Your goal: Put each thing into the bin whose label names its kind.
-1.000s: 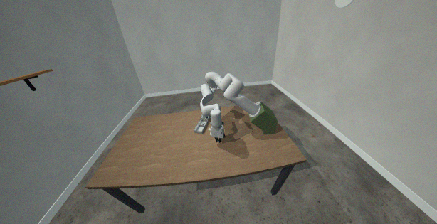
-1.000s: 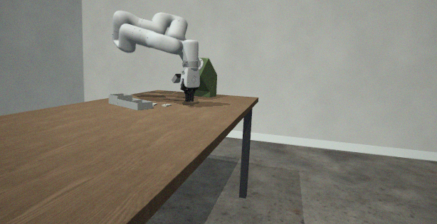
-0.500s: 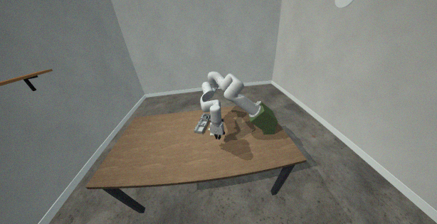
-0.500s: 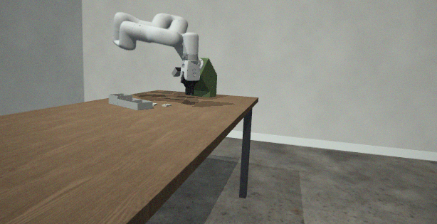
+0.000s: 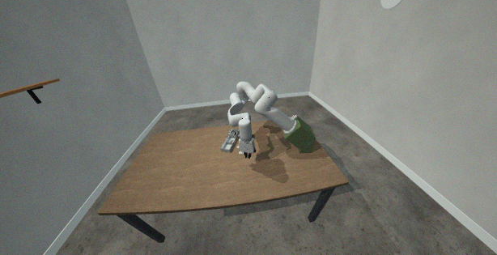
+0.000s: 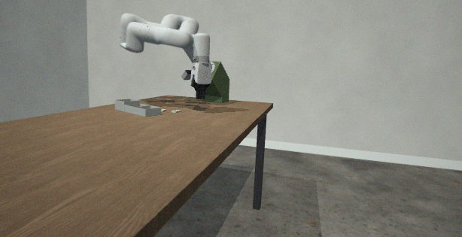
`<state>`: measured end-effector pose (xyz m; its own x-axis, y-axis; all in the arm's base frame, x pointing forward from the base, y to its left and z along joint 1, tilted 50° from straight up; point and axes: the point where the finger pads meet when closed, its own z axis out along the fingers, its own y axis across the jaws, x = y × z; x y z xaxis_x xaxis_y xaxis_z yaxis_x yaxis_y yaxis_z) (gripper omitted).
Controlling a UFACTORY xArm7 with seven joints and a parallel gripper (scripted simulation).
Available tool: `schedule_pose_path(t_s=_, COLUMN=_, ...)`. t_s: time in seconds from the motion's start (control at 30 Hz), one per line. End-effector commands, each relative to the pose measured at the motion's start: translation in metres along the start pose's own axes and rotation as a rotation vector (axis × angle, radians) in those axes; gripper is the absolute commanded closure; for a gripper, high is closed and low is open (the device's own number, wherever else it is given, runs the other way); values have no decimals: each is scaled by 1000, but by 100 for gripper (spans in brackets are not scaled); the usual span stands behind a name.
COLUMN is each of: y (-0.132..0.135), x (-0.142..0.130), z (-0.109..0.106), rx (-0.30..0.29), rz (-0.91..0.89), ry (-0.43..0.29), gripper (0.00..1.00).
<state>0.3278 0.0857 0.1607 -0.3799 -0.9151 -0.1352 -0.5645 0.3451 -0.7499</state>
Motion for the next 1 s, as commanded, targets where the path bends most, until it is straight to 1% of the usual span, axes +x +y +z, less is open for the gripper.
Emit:
schedule_pose_path(t_s=0.0, y=-5, x=3, z=-2, rx=1, rz=0, ry=-1, gripper=100)
schedule_pose_path(t_s=0.13, y=-27, x=14, z=-2, rx=1, rz=0, ry=0, gripper=100)
schedule_pose_path(t_s=0.2, y=-27, x=14, z=-2, rx=1, rz=0, ry=0, gripper=100)
schedule_pose_path(t_s=0.7, y=-106, x=57, z=-2, rx=1, rz=0, ry=0, gripper=100)
schedule_pose_path(t_s=0.77, y=-106, x=57, z=-2, rx=1, rz=0, ry=0, gripper=100)
schedule_pose_path(t_s=0.97, y=-138, x=74, z=-2, rx=1, rz=0, ry=0, gripper=100)
